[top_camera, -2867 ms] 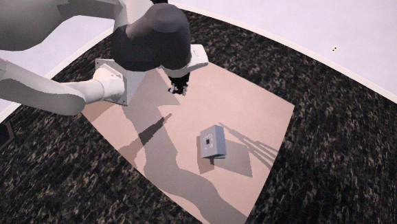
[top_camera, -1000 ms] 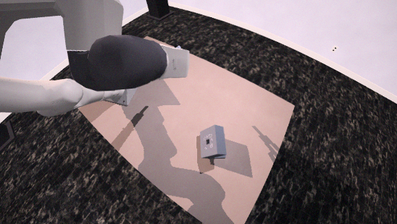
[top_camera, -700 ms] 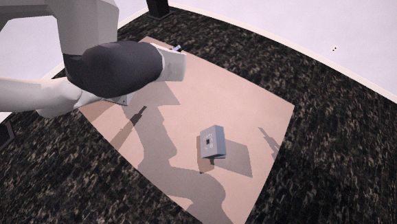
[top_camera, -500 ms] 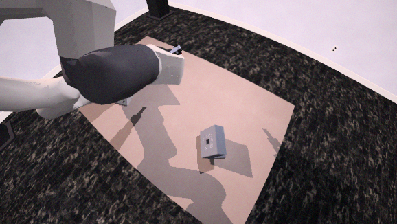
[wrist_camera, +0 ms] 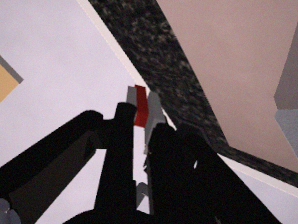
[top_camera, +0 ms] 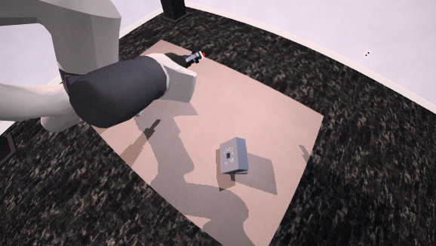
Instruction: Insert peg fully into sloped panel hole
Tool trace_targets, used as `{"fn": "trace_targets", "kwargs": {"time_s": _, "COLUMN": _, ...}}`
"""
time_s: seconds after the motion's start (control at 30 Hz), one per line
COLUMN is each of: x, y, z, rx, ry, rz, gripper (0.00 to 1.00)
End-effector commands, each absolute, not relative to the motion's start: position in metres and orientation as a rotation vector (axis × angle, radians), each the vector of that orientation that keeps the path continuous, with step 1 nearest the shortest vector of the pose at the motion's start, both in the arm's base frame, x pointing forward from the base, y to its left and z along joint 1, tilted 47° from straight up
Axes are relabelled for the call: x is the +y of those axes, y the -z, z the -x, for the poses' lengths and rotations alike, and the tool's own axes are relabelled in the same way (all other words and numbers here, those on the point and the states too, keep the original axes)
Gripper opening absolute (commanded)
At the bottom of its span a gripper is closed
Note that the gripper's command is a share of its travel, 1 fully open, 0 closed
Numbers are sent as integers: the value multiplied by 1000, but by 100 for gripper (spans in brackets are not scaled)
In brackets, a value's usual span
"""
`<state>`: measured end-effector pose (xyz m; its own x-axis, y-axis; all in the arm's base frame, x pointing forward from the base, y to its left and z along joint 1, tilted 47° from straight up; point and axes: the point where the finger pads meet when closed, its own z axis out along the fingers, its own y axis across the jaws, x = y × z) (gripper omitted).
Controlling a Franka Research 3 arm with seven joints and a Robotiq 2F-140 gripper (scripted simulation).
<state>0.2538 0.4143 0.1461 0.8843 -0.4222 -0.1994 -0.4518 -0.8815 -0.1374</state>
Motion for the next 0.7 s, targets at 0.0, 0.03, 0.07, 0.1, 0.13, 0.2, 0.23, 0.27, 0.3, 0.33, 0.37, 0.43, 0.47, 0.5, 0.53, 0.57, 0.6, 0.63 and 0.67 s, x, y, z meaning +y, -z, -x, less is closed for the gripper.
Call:
{"fn": "trace_targets", "kwargs": {"time_s": 0.0, "x": 421, "y": -150, "z": -260, "rx": 745, "ry": -232, "rz": 2808, "gripper": 0}}
{"fn": "trace_targets", "kwargs": {"time_s": 0.03, "x": 422, "y": -151, "z": -261, "rx": 759, "ry": -231, "rz": 2795, "gripper": 0}}
{"fn": "trace_targets", "kwargs": {"time_s": 0.07, "x": 423, "y": -152, "z": -262, "rx": 772, "ry": -228, "rz": 2783, "gripper": 0}}
{"fn": "trace_targets", "kwargs": {"time_s": 0.1, "x": 424, "y": -153, "z": -263, "rx": 785, "ry": -226, "rz": 2770, "gripper": 0}}
{"fn": "trace_targets", "kwargs": {"time_s": 0.13, "x": 424, "y": -154, "z": -265, "rx": 798, "ry": -224, "rz": 2757, "gripper": 0}}
{"fn": "trace_targets", "kwargs": {"time_s": 0.2, "x": 425, "y": -156, "z": -268, "rx": 825, "ry": -219, "rz": 2732, "gripper": 0}}
{"fn": "trace_targets", "kwargs": {"time_s": 0.23, "x": 425, "y": -156, "z": -268, "rx": 825, "ry": -219, "rz": 2732, "gripper": 0}}
{"fn": "trace_targets", "kwargs": {"time_s": 0.27, "x": 425, "y": -156, "z": -268, "rx": 825, "ry": -219, "rz": 2732, "gripper": 0}}
{"fn": "trace_targets", "kwargs": {"time_s": 0.3, "x": 426, "y": -156, "z": -269, "rx": 837, "ry": -216, "rz": 2720, "gripper": 0}}
{"fn": "trace_targets", "kwargs": {"time_s": 0.33, "x": 426, "y": -157, "z": -271, "rx": 851, "ry": -213, "rz": 2706, "gripper": 0}}
{"fn": "trace_targets", "kwargs": {"time_s": 0.37, "x": 427, "y": -158, "z": -272, "rx": 864, "ry": -210, "rz": 2693, "gripper": 0}}
{"fn": "trace_targets", "kwargs": {"time_s": 0.43, "x": 427, "y": -160, "z": -275, "rx": 890, "ry": -204, "rz": 2668, "gripper": 0}}
{"fn": "trace_targets", "kwargs": {"time_s": 0.47, "x": 428, "y": -161, "z": -277, "rx": 903, "ry": -200, "rz": 2655, "gripper": 0}}
{"fn": "trace_targets", "kwargs": {"time_s": 0.5, "x": 428, "y": -162, "z": -279, "rx": 915, "ry": -197, "rz": 2642, "gripper": 0}}
{"fn": "trace_targets", "kwargs": {"time_s": 0.53, "x": 428, "y": -162, "z": -281, "rx": 928, "ry": -193, "rz": 2629, "gripper": 0}}
{"fn": "trace_targets", "kwargs": {"time_s": 0.57, "x": 428, "y": -163, "z": -283, "rx": 941, "ry": -189, "rz": 2615, "gripper": 0}}
{"fn": "trace_targets", "kwargs": {"time_s": 0.6, "x": 428, "y": -164, "z": -284, "rx": 954, "ry": -186, "rz": 2602, "gripper": 0}}
{"fn": "trace_targets", "kwargs": {"time_s": 0.63, "x": 428, "y": -165, "z": -286, "rx": 967, "ry": -182, "rz": 2589, "gripper": 0}}
{"fn": "trace_targets", "kwargs": {"time_s": 0.67, "x": 428, "y": -166, "z": -288, "rx": 979, "ry": -177, "rz": 2576, "gripper": 0}}
